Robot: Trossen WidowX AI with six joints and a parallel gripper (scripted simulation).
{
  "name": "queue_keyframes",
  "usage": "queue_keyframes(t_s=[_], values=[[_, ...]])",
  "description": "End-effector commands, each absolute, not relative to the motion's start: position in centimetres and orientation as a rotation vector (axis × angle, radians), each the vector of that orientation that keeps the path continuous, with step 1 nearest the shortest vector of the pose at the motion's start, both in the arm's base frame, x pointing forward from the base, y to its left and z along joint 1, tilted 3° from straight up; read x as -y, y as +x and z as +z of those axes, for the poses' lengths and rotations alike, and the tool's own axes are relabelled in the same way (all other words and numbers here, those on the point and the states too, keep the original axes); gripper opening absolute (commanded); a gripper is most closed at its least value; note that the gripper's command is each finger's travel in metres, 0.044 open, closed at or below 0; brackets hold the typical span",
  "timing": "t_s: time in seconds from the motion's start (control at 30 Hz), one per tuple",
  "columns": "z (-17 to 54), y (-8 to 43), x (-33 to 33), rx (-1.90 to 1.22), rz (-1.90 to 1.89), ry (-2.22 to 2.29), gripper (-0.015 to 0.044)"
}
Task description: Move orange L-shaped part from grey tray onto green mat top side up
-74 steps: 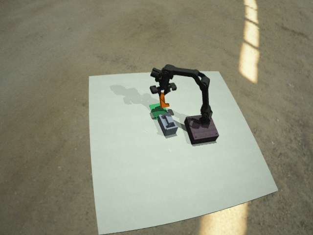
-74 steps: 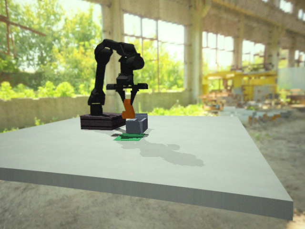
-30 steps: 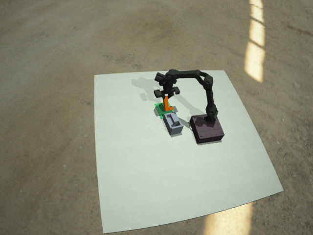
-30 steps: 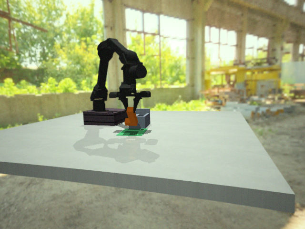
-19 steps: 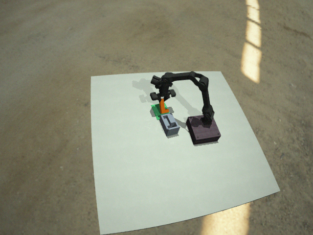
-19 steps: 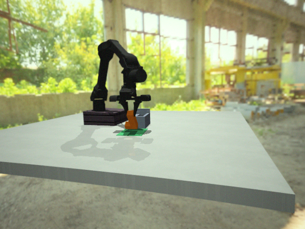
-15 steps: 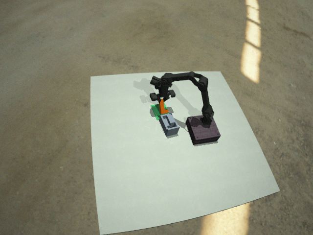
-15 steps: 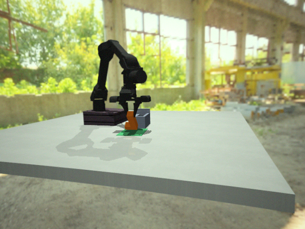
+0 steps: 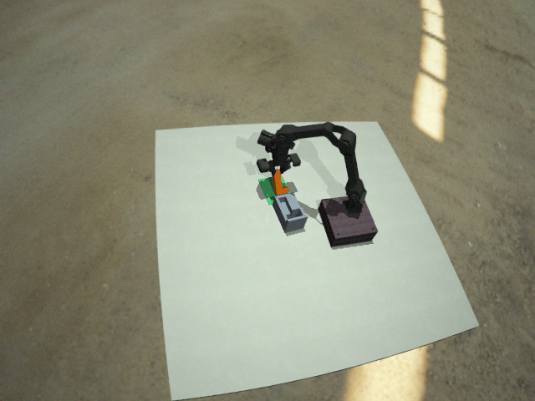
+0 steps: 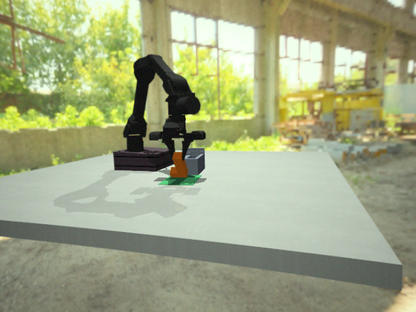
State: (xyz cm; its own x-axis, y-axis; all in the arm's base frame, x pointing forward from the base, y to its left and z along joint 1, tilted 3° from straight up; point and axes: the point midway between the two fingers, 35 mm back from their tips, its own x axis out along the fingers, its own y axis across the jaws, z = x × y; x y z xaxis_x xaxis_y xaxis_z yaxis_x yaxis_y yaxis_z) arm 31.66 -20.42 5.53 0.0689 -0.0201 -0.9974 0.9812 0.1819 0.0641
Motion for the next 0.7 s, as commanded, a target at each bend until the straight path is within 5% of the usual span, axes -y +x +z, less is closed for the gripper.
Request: queue_keyframes(t_s=[0.0, 0.47, 0.67], values=[[5.5, 31.7, 20.4, -1.222, -1.039, 1.087, 0.0026], [10.1, 31.6, 20.5, -1.222, -1.037, 1.088, 0.0394], [14.1, 31.1, 20.2, -1.222, -1.035, 1.090, 0.0400]])
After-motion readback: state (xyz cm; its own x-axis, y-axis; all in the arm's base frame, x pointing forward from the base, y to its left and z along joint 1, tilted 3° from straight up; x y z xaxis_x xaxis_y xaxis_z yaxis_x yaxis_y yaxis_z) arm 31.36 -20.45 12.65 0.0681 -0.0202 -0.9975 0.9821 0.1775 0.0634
